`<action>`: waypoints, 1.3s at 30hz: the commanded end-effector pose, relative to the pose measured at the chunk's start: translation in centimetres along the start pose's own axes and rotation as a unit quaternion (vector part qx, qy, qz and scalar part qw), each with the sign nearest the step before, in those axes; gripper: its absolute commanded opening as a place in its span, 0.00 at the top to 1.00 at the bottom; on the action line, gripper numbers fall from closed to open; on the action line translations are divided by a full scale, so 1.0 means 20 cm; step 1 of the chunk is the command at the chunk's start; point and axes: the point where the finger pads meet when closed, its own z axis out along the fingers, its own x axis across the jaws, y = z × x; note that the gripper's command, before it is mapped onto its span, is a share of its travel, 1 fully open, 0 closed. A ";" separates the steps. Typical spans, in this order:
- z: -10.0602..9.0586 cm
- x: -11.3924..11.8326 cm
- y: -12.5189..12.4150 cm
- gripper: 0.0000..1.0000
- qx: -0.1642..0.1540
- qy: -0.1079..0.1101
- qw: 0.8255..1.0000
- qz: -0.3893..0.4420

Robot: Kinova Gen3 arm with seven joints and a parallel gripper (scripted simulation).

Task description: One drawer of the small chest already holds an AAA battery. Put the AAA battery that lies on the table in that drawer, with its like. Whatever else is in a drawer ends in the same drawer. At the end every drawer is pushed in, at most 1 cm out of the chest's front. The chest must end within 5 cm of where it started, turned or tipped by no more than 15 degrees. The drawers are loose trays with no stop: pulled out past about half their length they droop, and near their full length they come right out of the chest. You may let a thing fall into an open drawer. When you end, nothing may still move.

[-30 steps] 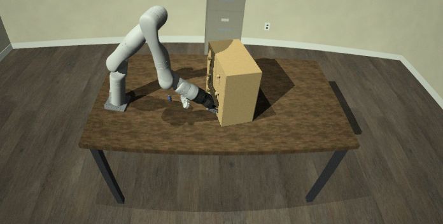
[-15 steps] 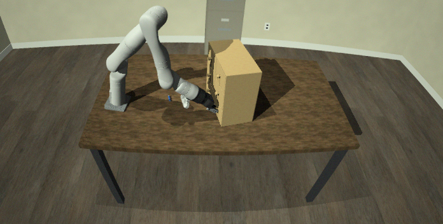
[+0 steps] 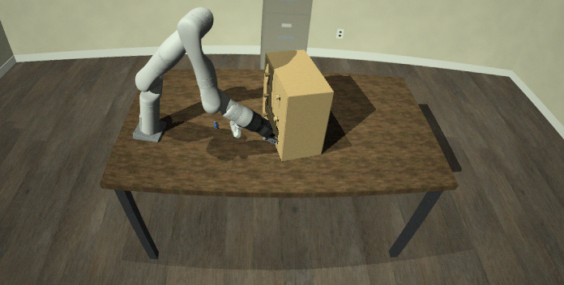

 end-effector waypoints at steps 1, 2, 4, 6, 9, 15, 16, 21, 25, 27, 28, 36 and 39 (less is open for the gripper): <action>0.00 0.00 0.00 0.33 -0.001 0.000 1.000 0.000; 0.00 0.00 0.00 0.33 -0.001 0.000 1.000 0.000; 0.00 0.00 0.00 0.33 -0.001 0.000 1.000 0.000; 0.00 0.00 0.00 0.33 -0.001 0.000 1.000 0.000; 0.00 0.00 0.00 0.33 -0.001 0.000 1.000 0.000; 0.00 0.00 0.00 0.63 -0.001 0.000 1.000 0.000; 0.00 0.00 0.00 0.63 -0.001 0.000 1.000 0.000; 0.00 0.00 0.00 0.63 -0.001 0.000 1.000 0.000; 0.00 0.00 0.00 0.63 -0.001 0.000 1.000 0.000; 0.00 0.00 0.00 0.63 -0.001 0.000 1.000 0.000; 0.00 0.00 0.00 0.63 -0.001 0.000 1.000 0.000; 0.00 0.00 0.00 0.63 -0.001 0.000 1.000 0.000; 0.00 0.00 0.00 0.63 -0.001 0.000 1.000 0.000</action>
